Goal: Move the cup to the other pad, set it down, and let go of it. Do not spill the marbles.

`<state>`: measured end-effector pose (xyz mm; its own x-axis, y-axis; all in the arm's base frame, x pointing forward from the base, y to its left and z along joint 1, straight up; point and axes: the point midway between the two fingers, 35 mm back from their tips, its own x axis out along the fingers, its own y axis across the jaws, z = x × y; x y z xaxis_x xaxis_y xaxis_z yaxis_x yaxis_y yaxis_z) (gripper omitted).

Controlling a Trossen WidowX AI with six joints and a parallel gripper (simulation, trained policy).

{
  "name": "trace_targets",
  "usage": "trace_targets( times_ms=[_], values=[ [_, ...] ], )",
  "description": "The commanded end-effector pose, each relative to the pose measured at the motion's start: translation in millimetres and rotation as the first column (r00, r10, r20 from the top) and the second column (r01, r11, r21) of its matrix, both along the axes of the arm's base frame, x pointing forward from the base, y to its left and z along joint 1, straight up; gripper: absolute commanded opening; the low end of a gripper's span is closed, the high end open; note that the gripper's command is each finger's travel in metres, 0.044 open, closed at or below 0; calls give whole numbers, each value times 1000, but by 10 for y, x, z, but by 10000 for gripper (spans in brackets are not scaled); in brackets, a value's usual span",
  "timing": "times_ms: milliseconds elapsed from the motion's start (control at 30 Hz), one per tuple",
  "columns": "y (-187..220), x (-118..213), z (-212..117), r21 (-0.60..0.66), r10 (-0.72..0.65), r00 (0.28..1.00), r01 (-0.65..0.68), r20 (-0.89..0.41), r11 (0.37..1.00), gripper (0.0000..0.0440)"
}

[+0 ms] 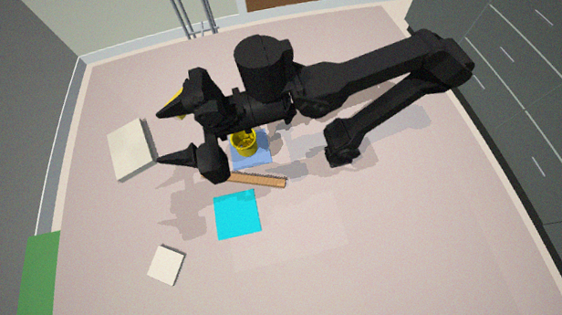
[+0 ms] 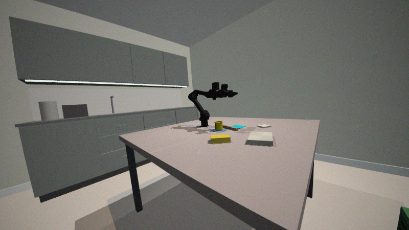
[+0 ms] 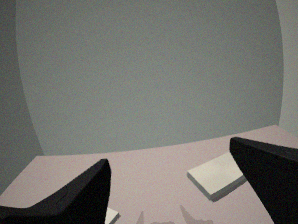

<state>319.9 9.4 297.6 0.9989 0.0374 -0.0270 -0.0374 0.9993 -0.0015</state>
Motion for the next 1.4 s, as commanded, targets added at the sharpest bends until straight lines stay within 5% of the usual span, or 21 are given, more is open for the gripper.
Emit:
trace_targets(
  times_ms=[0,367,1367],
  values=[
    [-4,-4,-5,4,-4,1000,4,-5,1000,374],
    [9,-50,-150,57,-27,993,34,-118,998,94],
    [308,-159,-398,202,42,846,78,-531,976,99]
  ],
)
